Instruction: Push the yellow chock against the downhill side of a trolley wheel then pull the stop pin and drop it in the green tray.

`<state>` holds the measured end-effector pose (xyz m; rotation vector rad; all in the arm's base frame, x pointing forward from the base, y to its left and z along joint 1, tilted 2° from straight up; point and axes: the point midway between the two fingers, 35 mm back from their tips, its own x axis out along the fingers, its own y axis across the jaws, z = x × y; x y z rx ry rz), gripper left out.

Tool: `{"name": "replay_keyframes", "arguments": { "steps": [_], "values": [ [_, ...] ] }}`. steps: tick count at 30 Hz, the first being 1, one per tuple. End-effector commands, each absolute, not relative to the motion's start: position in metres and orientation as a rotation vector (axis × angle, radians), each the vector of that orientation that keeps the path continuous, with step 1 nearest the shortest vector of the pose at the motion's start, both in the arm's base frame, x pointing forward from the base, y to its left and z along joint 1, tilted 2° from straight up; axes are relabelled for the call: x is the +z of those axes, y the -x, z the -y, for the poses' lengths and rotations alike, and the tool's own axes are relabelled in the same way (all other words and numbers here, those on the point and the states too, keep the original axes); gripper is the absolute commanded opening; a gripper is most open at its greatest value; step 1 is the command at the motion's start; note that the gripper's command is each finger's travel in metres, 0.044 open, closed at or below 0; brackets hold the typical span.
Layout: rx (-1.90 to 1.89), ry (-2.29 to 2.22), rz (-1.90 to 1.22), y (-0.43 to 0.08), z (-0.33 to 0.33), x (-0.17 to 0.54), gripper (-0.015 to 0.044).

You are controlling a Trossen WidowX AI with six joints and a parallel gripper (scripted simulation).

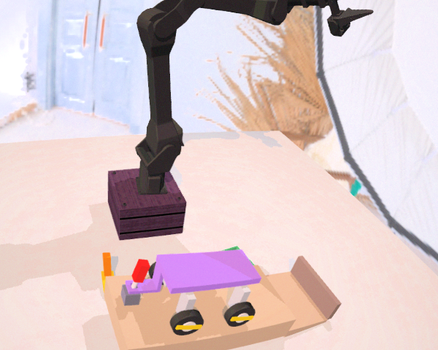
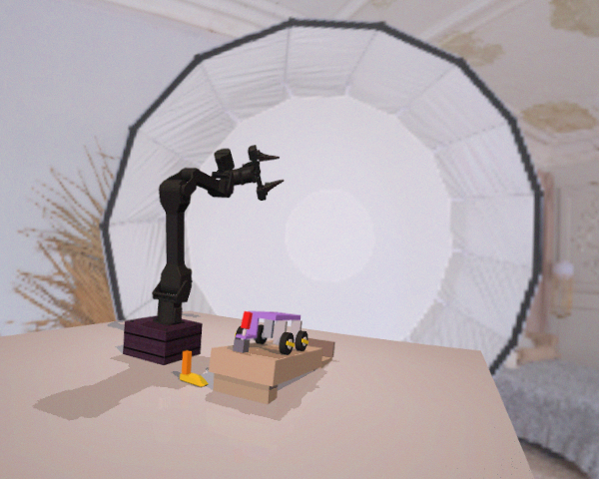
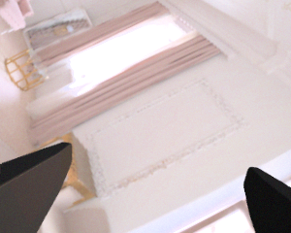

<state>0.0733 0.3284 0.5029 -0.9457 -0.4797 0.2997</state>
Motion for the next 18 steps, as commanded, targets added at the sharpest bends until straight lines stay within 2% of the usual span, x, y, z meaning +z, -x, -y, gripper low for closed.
{"name": "replay_keyframes", "arguments": {
  "steps": [1,8,18],
  "values": [
    [0.297,0.951,0.48,-0.074,-0.329,0.503,0.0374],
    [0.209,1.142,0.484,-0.119,-0.334,0.488,0.019],
    [0.121,1.446,0.429,-0.194,-0.327,0.456,0.019]
  ]
}}
